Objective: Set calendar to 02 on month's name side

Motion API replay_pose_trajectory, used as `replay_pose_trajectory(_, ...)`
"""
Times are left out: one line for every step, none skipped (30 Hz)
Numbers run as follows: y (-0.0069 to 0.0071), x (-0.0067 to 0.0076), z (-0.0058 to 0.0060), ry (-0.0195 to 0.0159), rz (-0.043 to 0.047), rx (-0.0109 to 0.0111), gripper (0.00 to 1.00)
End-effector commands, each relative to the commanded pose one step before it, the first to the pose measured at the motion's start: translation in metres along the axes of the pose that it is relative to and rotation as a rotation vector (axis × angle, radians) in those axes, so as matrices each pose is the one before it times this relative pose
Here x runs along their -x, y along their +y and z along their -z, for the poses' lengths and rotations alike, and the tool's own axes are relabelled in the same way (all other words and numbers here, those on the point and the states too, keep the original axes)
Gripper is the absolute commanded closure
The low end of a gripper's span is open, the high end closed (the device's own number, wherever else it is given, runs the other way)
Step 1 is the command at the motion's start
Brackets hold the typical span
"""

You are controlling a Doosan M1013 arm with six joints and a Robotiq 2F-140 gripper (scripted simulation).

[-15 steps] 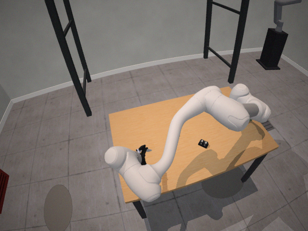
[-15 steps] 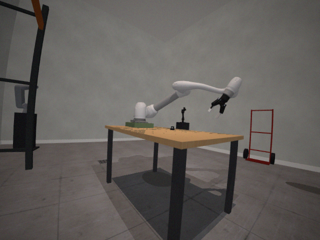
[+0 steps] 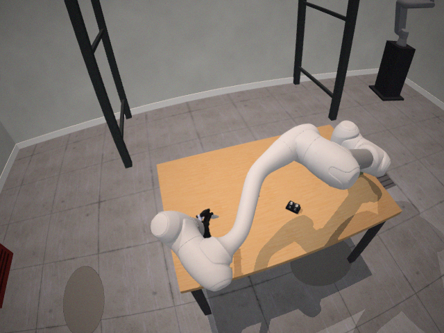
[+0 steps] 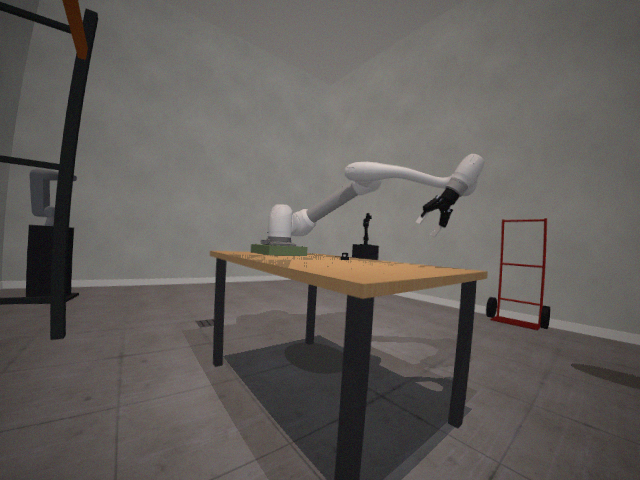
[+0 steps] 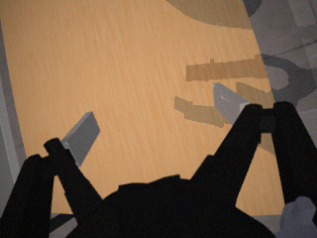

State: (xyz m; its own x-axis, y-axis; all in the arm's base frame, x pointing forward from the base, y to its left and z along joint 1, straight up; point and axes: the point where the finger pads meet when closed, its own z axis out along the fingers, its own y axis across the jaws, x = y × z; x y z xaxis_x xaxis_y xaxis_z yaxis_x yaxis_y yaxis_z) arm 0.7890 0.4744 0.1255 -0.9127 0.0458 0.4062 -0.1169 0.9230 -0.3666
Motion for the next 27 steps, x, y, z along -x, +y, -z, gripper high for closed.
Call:
replay_pose_trajectory(-0.00012,-0.00015,0.00026,-0.00014,0.00007,0.00024,0.0)
replay_pose_trajectory(0.0,0.0,0.0,0.0,0.0,0.0,0.0)
replay_pose_trajectory(-0.00003,-0.00004,0.0,-0.0001,-0.00014,0.00008,0.0)
replay_pose_trajectory(-0.00019,-0.00028,0.00003,-0.00066,-0.00094,0.00052,0.0)
replay_pose_trajectory(-0.00048,-0.00072,0.00008,-0.0017,-0.00242,0.00134,0.0)
replay_pose_trajectory(-0.00089,-0.00133,0.00012,-0.00309,-0.00444,0.00247,0.0)
replay_pose_trajectory(-0.0014,-0.0021,0.00015,-0.00475,-0.00688,0.00386,0.0)
replay_pose_trajectory(-0.00199,-0.00301,0.00013,-0.00657,-0.00965,0.00548,0.0)
replay_pose_trajectory(-0.00266,-0.00405,0.00003,-0.00843,-0.01263,0.0073,0.0)
replay_pose_trajectory(-0.00342,-0.00523,-0.00018,-0.01026,-0.01575,0.00928,0.0)
replay_pose_trajectory(-0.00426,-0.00652,-0.00052,-0.01195,-0.01893,0.0114,0.0)
replay_pose_trajectory(-0.0052,-0.00792,-0.001,-0.01343,-0.0221,0.01361,0.0)
replay_pose_trajectory(-0.00625,-0.00941,-0.00163,-0.01464,-0.02519,0.01588,0.0)
replay_pose_trajectory(-0.00742,-0.01093,-0.0024,-0.01551,-0.02814,0.01814,0.0)
replay_pose_trajectory(0.0,0.0,0.0,0.0,0.0,0.0,0.0)
replay_pose_trajectory(-0.0087,-0.01245,-0.00328,-0.01603,-0.0309,0.02033,0.0)
replay_pose_trajectory(0.0,0.0,0.0,0.0,0.0,0.0,0.0)
replay_pose_trajectory(0.0,0.0,0.0,0.0,0.0,0.0,0.0)
replay_pose_trajectory(0.0,0.0,0.0,0.0,0.0,0.0,0.0)
replay_pose_trajectory(-0.0101,-0.0139,-0.00424,-0.01619,-0.0334,0.02237,0.0)
replay_pose_trajectory(-0.0116,-0.01521,-0.00523,-0.01599,-0.03559,0.02419,0.0)
replay_pose_trajectory(0.0,0.0,0.0,0.0,0.0,0.0,0.0)
replay_pose_trajectory(-0.01316,-0.0163,-0.0062,-0.01546,-0.03741,0.02571,0.0)
replay_pose_trajectory(0.0,0.0,0.0,0.0,0.0,0.0,0.0)
replay_pose_trajectory(-0.01473,-0.01712,-0.00712,-0.01466,-0.03881,0.02689,0.0)
replay_pose_trajectory(0.0,0.0,0.0,0.0,0.0,0.0,0.0)
replay_pose_trajectory(-0.01624,-0.01759,-0.00791,-0.01363,-0.03974,0.02765,0.0)
